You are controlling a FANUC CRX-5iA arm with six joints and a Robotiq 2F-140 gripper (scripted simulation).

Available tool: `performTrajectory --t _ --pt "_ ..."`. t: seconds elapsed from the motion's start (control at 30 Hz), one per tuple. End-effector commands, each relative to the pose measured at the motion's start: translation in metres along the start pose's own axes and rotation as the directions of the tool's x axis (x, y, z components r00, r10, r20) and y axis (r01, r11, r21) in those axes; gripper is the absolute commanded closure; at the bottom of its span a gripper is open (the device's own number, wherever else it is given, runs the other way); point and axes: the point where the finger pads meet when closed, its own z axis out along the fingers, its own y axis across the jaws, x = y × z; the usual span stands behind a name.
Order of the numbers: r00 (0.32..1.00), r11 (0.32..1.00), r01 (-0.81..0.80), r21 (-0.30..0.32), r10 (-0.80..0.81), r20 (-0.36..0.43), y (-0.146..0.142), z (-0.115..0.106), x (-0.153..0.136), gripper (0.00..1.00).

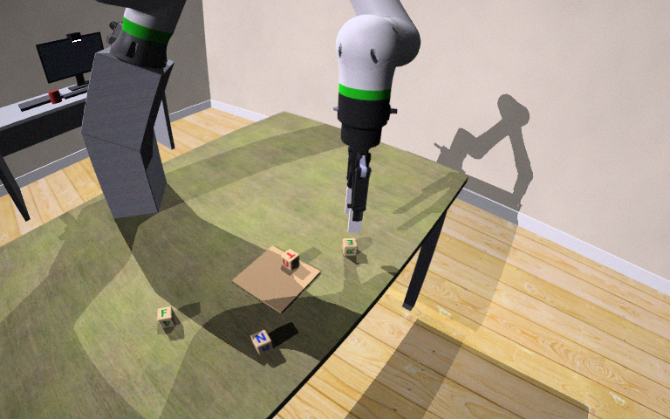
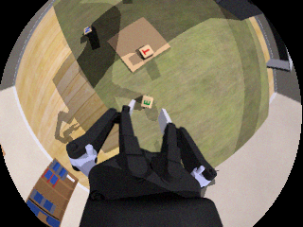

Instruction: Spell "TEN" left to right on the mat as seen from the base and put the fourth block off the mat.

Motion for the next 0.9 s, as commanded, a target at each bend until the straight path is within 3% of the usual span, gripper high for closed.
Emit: performTrajectory --t 0.0,0.87 --pt "1.000 1.000 0.000 0.000 0.000 0.000 0.000 0.000 0.000 0.60" --pt "1.000 1.000 0.000 0.000 0.000 0.000 0.000 0.016 0.000 0.60"
